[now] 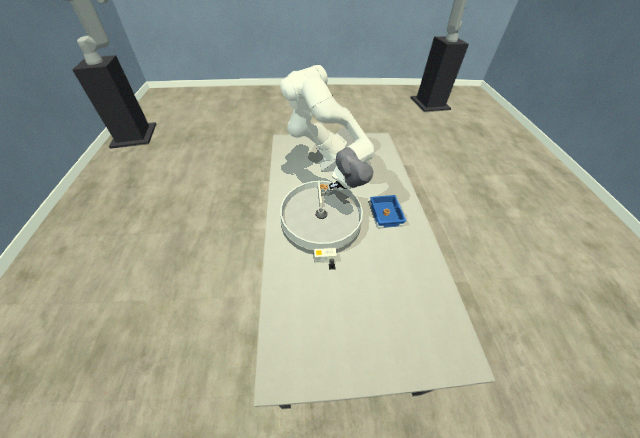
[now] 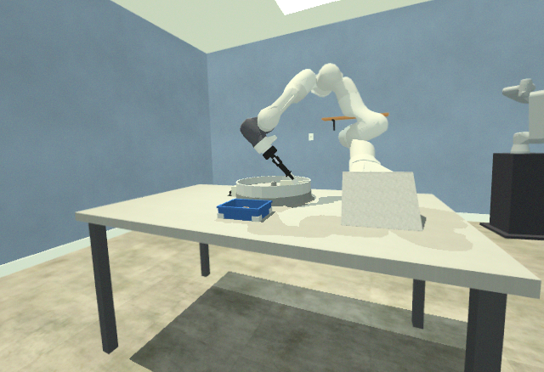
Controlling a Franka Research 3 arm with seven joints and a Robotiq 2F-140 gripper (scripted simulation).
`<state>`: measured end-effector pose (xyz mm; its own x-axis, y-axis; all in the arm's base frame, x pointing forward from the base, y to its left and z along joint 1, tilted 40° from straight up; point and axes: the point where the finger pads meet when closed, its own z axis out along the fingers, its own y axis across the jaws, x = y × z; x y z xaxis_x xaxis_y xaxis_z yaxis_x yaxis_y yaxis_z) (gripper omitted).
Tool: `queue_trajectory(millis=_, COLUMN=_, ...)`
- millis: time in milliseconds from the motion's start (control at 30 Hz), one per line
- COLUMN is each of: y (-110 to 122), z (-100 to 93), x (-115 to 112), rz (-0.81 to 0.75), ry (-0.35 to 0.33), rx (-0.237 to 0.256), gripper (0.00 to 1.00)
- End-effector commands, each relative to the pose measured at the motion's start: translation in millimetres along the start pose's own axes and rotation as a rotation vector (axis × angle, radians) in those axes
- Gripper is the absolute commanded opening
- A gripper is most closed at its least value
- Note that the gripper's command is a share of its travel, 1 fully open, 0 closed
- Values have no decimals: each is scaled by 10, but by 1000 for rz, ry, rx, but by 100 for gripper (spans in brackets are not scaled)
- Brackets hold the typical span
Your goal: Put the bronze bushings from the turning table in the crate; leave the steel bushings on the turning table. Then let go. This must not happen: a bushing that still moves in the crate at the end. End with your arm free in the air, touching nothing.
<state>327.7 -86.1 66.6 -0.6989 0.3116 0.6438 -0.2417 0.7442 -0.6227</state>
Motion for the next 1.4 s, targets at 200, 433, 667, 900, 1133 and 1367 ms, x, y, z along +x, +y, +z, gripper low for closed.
queue_trajectory(millis=200, y=-4, z=12, x=-7, rz=-9, ry=-3, rx=3, gripper=6)
queue_trajectory(millis=433, y=-4, z=12, x=-7, rz=-9, ry=-3, rx=3, gripper=6)
queue_trajectory(millis=667, y=-4, z=12, x=-7, rz=-9, ry=-3, rx=3, gripper=6)
queue_trajectory(millis=900, y=-4, z=12, x=-7, rz=-9, ry=-3, rx=3, gripper=6)
queue_trajectory(millis=1133, y=-4, z=12, x=-7, rz=-9, ry=-3, rx=3, gripper=6)
queue_trajectory(millis=1367, y=-5, z=46, x=-36, rz=-9, ry=-3, rx=3, gripper=6)
